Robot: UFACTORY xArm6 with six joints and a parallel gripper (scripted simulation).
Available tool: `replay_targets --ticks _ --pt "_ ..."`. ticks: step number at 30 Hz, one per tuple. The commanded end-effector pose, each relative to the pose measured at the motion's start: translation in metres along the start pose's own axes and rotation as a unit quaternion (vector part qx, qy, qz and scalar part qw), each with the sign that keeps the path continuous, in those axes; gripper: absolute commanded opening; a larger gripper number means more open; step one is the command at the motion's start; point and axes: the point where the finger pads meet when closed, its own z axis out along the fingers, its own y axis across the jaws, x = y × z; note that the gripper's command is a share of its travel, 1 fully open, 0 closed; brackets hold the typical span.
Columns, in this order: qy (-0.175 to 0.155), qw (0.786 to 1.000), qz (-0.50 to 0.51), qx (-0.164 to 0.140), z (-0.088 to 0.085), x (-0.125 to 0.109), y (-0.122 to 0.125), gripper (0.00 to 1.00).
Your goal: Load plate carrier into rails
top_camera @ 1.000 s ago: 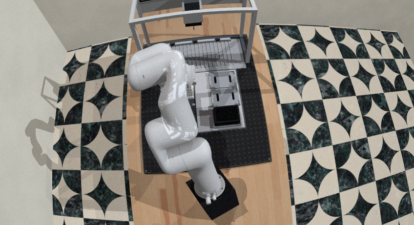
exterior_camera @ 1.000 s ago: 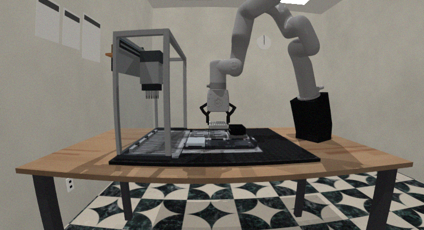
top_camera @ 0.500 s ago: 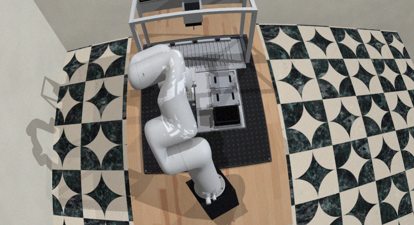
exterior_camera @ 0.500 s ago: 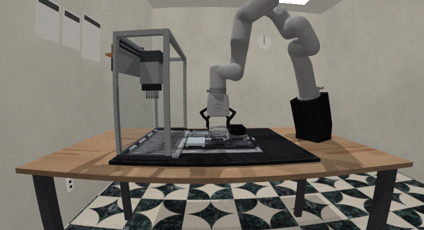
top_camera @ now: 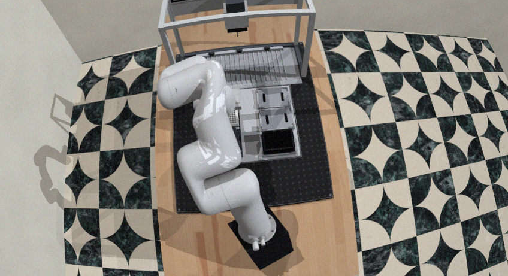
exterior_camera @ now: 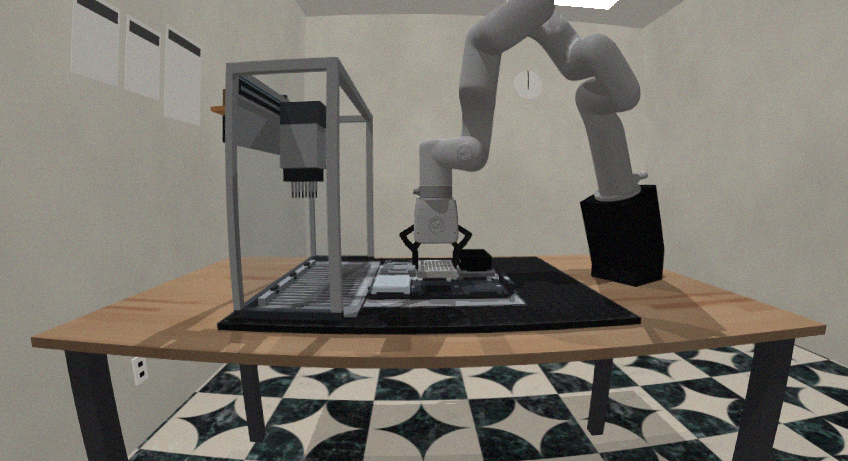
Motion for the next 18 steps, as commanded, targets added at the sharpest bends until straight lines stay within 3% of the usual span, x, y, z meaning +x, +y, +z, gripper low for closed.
replay_targets --ticks 1,9,18 --pt "-0.001 1.0 0.0 0.002 0.008 0.0 -0.001 0.0" --pt "-0.001 1.0 0.0 0.002 0.021 0.0 -0.001 0.0" --pt "-0.001 1.0 0.0 0.002 0.022 0.0 -0.001 0.0"
